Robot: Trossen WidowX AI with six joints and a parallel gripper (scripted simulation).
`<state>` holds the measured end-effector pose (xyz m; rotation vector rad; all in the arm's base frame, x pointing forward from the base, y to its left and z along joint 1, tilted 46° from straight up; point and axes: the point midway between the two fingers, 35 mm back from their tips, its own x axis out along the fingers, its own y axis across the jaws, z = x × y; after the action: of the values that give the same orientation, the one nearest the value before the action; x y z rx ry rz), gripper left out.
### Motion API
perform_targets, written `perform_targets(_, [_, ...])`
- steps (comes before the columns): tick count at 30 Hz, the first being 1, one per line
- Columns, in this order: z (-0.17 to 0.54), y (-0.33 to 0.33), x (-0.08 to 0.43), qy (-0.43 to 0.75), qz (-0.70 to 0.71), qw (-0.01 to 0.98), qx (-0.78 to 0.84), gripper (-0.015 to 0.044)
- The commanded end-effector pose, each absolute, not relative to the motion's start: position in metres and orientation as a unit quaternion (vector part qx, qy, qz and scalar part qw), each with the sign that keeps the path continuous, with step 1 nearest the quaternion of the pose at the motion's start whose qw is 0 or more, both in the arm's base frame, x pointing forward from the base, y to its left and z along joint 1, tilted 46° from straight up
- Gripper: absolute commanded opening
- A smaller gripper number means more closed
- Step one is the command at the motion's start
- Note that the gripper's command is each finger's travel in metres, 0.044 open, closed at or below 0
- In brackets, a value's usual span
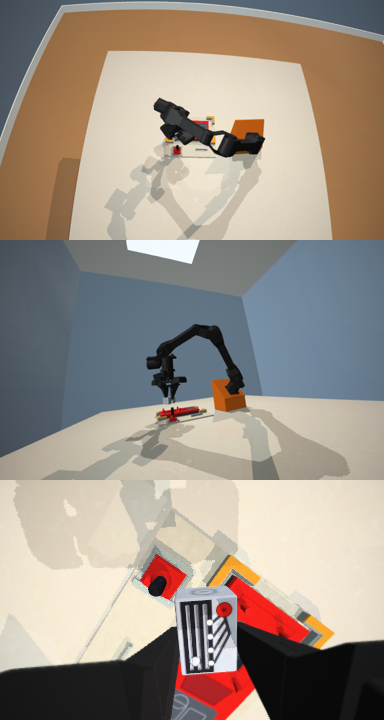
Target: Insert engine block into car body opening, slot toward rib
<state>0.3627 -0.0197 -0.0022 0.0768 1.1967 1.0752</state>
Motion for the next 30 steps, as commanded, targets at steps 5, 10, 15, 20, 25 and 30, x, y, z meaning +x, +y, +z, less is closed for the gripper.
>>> perform_targets(5, [-0.025, -0.029, 0.357, 0.585, 0.424, 0.684, 0.105, 0.0])
perform_targets(10, [-0.039, -0.035, 0.353, 0.611, 0.385, 0.675, 0.149, 0.0])
perform_targets(15, [-0.052, -0.042, 0.349, 0.634, 0.345, 0.664, 0.193, 0.0])
perform_targets(20, [-0.066, -0.048, 0.345, 0.655, 0.304, 0.65, 0.238, 0.0])
perform_targets(25, [-0.075, -0.051, 0.341, 0.668, 0.276, 0.638, 0.267, 0.0])
perform_targets(30, [-0.075, -0.052, 0.343, 0.671, 0.267, 0.635, 0.275, 0.0131])
